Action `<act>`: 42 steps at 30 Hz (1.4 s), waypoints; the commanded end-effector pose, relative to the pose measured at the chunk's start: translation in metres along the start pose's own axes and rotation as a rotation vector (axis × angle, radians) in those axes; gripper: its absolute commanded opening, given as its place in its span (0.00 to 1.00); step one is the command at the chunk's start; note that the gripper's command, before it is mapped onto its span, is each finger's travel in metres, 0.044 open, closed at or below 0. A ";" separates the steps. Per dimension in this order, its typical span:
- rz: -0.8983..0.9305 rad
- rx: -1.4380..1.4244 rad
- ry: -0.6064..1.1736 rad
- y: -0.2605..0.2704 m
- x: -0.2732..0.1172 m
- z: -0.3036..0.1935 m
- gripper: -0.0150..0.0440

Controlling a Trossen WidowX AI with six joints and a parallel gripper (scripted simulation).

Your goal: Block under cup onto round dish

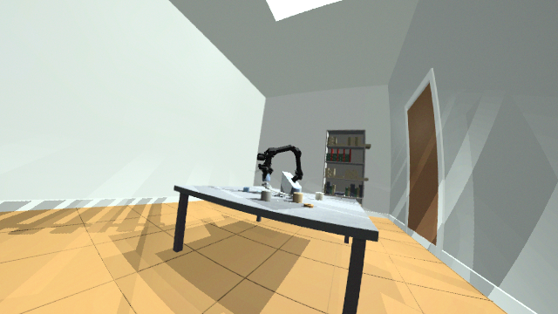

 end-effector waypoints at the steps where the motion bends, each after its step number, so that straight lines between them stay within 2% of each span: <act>1: 0.002 -0.005 -0.006 0.000 -0.007 0.001 0.25; 26: 0.002 -0.006 -0.003 -0.004 -0.038 -0.002 0.25; 42: 0.000 0.000 0.002 -0.003 -0.033 -0.003 0.25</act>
Point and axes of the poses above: the point midway between the two fingers, 35 mm back from their tips, its own x axis out along the fingers, its own y axis across the jaws, z = x × y, the point moved 3 cm from there along -x, back along the fingers
